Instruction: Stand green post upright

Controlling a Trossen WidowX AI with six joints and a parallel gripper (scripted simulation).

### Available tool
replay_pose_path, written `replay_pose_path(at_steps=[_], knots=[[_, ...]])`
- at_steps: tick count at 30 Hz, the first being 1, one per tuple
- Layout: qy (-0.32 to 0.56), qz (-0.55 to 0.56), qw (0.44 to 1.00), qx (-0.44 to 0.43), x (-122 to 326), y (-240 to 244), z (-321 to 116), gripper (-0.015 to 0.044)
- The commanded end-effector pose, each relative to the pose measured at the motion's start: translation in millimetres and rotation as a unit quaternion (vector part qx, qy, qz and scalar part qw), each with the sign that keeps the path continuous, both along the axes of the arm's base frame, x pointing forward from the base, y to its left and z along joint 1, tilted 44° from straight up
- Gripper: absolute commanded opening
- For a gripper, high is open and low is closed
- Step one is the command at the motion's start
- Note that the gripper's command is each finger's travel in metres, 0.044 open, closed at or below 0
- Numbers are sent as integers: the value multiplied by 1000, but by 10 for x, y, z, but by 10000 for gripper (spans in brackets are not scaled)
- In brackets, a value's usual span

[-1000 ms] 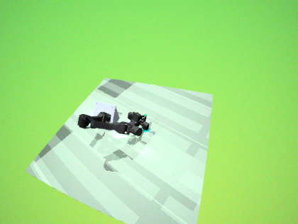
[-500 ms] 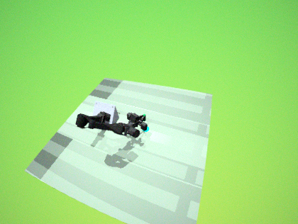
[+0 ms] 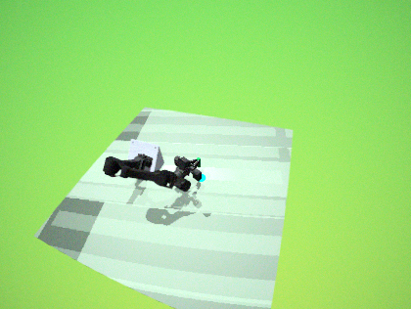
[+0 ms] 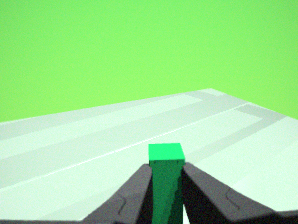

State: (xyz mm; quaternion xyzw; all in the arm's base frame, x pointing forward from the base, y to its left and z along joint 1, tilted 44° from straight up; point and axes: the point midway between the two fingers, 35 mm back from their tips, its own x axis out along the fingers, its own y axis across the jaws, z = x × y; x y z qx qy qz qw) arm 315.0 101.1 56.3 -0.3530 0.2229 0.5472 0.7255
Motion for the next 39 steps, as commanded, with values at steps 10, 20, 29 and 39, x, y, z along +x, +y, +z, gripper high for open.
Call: replay_pose_path(at_steps=[10,20,29,39], knots=[[-3,3,1000,1,13,-53,-50,22],[-2,3,1000,-2,77,-405,-409,22],[-2,3,1000,0,73,-629,-643,22],[3,0,1000,-3,106,-745,-780,22]])
